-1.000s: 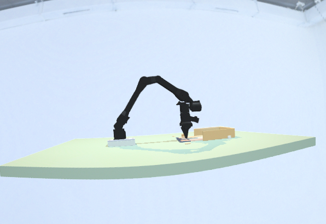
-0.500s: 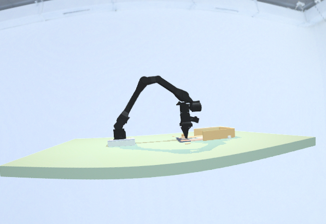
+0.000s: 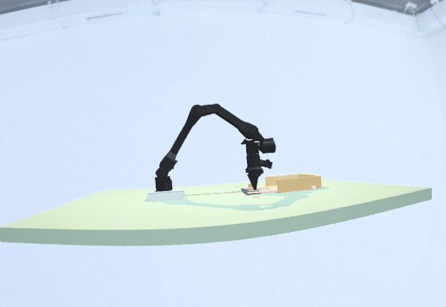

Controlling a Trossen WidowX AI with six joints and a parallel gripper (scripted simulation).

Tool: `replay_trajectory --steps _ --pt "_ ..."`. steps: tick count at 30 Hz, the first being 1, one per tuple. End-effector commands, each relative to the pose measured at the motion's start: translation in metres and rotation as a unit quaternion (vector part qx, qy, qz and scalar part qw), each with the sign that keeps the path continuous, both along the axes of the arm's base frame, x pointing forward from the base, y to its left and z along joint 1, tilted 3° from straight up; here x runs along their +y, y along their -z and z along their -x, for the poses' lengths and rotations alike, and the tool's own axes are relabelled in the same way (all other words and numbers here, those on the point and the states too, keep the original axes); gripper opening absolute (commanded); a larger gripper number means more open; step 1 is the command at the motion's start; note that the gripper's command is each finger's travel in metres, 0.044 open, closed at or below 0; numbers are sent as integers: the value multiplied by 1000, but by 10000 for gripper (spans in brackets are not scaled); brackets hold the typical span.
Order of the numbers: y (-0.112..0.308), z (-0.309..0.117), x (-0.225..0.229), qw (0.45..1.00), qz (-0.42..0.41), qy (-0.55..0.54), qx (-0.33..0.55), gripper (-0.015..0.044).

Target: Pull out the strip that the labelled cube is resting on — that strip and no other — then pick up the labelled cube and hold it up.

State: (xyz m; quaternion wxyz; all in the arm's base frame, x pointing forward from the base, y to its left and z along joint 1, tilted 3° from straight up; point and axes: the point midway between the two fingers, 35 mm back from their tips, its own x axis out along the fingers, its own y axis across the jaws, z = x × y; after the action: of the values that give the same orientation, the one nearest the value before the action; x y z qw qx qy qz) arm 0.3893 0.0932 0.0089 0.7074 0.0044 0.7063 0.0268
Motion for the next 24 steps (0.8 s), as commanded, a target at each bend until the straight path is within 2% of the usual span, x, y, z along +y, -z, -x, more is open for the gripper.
replay_trajectory --steps 1,24 --pt "2 0 -1 1000 3 2 0 0" --pt "4 0 -1 1000 3 2 0 0"
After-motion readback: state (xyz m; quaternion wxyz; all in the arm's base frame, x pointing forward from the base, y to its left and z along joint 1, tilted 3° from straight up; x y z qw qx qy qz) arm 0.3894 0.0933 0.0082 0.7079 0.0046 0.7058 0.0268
